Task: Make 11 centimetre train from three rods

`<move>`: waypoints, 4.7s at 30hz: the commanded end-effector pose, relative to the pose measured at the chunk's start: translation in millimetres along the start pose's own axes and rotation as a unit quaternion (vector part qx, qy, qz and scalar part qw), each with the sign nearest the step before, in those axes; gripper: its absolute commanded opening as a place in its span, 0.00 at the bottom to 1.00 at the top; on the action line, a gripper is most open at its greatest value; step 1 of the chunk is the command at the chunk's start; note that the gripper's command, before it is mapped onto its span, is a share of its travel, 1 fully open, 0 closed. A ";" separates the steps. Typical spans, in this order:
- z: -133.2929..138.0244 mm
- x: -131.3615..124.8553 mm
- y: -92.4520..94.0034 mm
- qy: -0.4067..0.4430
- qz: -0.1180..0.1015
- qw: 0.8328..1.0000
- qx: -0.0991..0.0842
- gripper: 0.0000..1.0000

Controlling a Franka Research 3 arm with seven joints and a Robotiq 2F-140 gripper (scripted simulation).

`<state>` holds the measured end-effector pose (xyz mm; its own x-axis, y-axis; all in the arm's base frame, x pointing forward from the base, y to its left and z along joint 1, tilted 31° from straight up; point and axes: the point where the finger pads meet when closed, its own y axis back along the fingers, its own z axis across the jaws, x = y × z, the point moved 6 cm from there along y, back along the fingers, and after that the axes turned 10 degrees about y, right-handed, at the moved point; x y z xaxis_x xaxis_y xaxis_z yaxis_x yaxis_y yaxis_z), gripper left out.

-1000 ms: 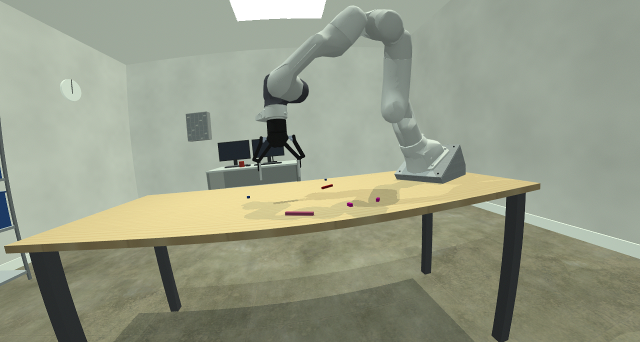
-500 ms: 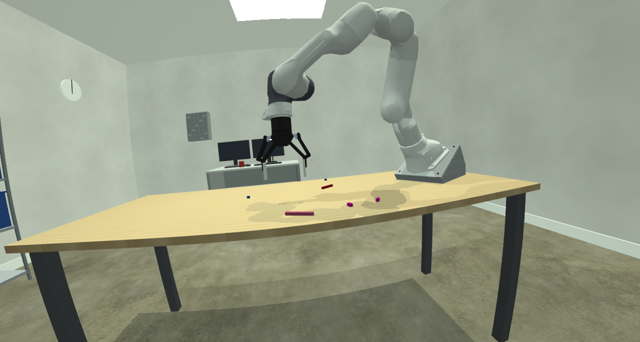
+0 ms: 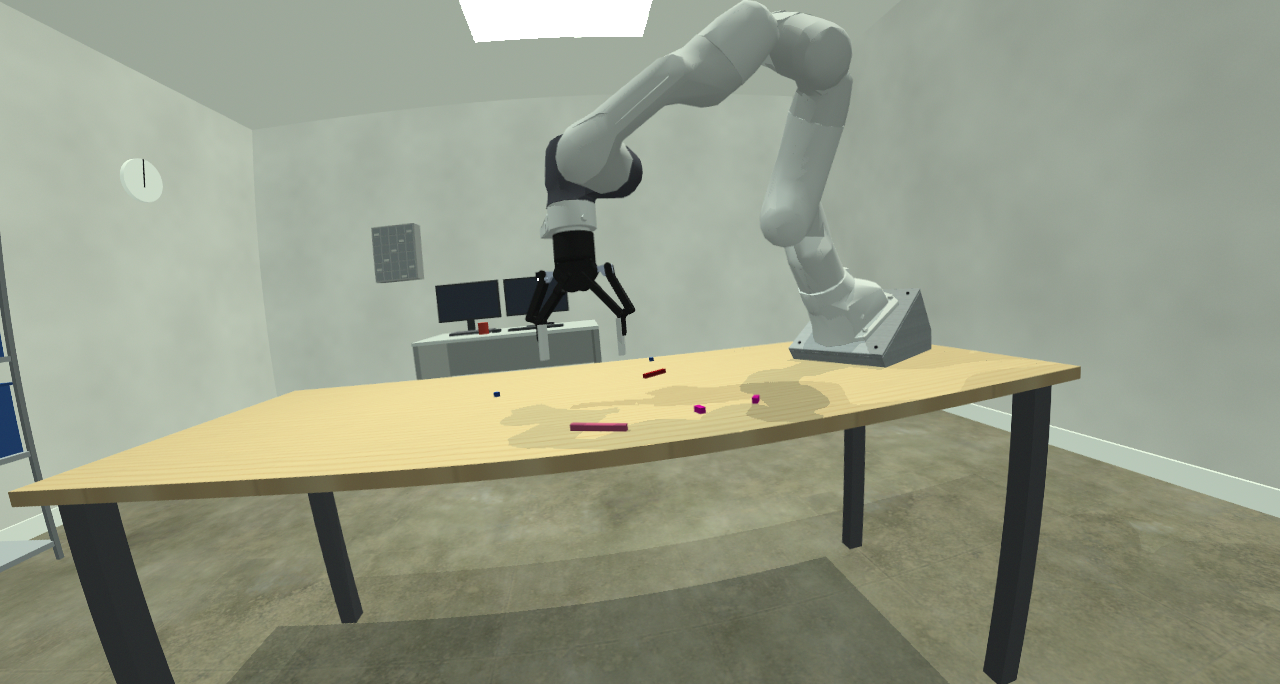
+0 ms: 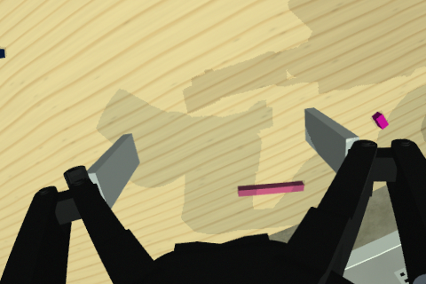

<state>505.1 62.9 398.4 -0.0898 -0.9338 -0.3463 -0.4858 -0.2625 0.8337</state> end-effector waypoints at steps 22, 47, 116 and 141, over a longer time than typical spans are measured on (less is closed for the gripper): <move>42.1 -25.9 -6.7 -0.235 0.007 0.972 -0.005 1.00; 81.0 -37.1 -15.4 -0.410 0.018 0.912 0.002 1.00; 118.4 -35.7 -26.1 -0.585 0.029 0.810 0.021 1.00; 118.4 -35.7 -26.1 -0.585 0.029 0.810 0.021 1.00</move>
<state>418.3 131.5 338.7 -0.8638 -0.0722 -0.4986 -0.4785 -0.1920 0.8569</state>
